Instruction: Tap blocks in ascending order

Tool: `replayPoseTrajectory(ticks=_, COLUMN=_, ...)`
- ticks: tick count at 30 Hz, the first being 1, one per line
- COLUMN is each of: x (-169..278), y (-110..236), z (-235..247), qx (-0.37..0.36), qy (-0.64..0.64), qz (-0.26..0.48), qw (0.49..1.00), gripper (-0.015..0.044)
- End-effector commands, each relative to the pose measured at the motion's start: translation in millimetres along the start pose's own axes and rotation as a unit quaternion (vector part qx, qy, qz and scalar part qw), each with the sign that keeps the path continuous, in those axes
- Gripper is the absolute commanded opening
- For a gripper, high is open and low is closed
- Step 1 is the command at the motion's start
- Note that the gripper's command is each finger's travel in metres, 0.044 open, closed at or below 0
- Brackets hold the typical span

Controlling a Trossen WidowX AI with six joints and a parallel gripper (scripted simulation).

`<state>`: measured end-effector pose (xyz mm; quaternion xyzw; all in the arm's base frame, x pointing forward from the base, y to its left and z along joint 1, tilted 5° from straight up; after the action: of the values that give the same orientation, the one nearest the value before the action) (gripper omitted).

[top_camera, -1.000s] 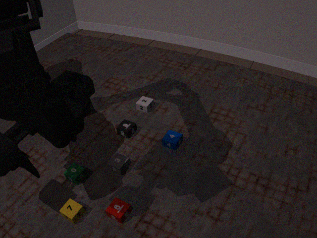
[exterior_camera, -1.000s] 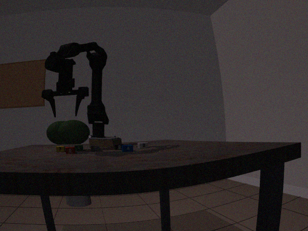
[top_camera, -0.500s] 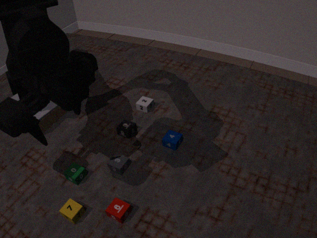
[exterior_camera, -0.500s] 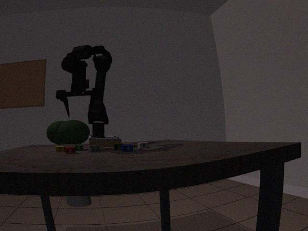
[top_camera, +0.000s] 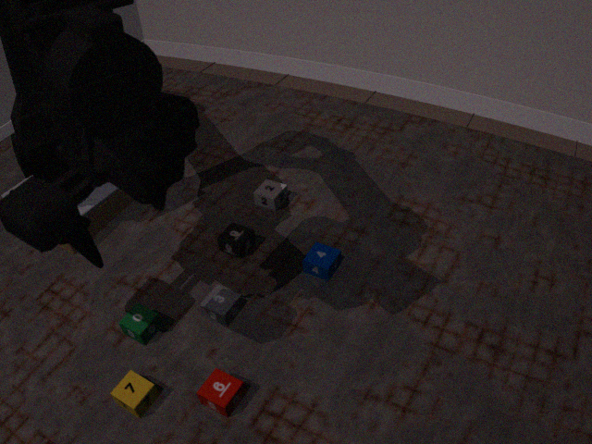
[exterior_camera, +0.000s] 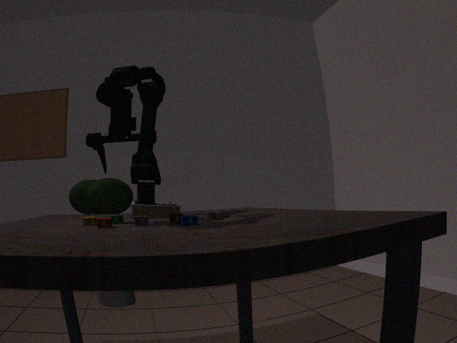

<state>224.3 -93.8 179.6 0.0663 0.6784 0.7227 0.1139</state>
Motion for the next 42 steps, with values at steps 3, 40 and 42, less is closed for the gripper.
replayPoseTrajectory(ticks=3, x=-29.2, y=1.0, z=48.4, qx=-0.002, qy=0.005, qz=-0.004, qw=1.0, gripper=0.04)
replayPoseTrajectory(ticks=40, x=8.9, y=1.4, z=132.6, qx=-0.007, qy=0.005, qz=-0.003, qw=1.0, gripper=0.04)
replayPoseTrajectory(ticks=42, x=8.9, y=1.4, z=132.6, qx=-0.007, qy=0.005, qz=-0.003, qw=1.0, gripper=0.04)
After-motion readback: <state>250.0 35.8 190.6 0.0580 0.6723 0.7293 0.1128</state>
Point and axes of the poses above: the point midway between the two fingers, 35 mm back from their tips, its own y axis back along the fingers, its own z axis across the jaws, x = y × z, the point moved 5 cm from there along y, back along the fingers, and after that the axes turned 11 degrees about -y, right-handed, at the moved point
